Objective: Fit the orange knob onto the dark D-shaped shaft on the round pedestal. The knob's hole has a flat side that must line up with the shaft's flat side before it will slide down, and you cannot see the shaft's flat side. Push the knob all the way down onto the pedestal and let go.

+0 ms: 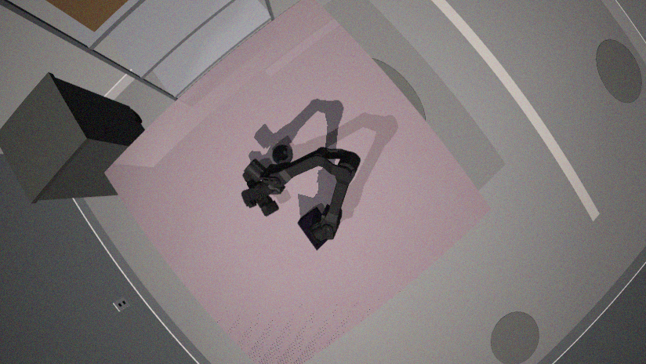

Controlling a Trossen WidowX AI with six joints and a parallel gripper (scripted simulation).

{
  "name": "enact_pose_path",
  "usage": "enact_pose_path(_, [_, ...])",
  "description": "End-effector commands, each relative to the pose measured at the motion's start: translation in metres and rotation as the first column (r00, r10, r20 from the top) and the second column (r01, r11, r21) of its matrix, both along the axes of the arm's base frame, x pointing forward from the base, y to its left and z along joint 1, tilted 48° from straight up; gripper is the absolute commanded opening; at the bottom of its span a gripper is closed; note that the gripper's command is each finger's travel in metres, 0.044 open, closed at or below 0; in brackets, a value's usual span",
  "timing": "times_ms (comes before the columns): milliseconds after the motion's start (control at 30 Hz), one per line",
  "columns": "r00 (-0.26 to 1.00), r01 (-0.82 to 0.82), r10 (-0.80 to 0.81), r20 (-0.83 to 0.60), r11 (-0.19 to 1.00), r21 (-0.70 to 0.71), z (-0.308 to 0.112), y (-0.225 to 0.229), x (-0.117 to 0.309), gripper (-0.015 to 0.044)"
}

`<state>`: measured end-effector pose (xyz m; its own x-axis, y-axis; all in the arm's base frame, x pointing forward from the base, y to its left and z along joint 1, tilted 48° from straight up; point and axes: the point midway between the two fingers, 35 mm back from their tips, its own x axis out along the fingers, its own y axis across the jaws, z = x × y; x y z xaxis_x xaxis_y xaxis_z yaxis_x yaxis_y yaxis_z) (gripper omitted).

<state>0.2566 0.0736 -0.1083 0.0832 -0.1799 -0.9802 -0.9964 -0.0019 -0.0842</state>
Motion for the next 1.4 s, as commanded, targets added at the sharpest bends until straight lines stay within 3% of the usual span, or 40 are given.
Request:
enact_pose_path(0, [1.0,-0.005,0.005,0.001,0.998,0.057,0.003,-0.004,-0.001,0.0179])
enact_pose_path(800, [0.999,-0.037,0.038,0.006,0.9,0.434,0.016,-0.027,-0.003,0.0179])
enact_pose_path(1133, [0.999,-0.033,0.033,0.005,0.925,0.378,0.019,-0.027,-0.003,0.0179])
enact_pose_path(1233, [0.999,-0.036,0.038,0.002,0.922,0.386,0.017,-0.025,-0.003,0.0258])
enact_pose_path(1367, [0.999,-0.036,0.038,0.002,0.922,0.386,0.017,-0.025,-0.003,0.026])
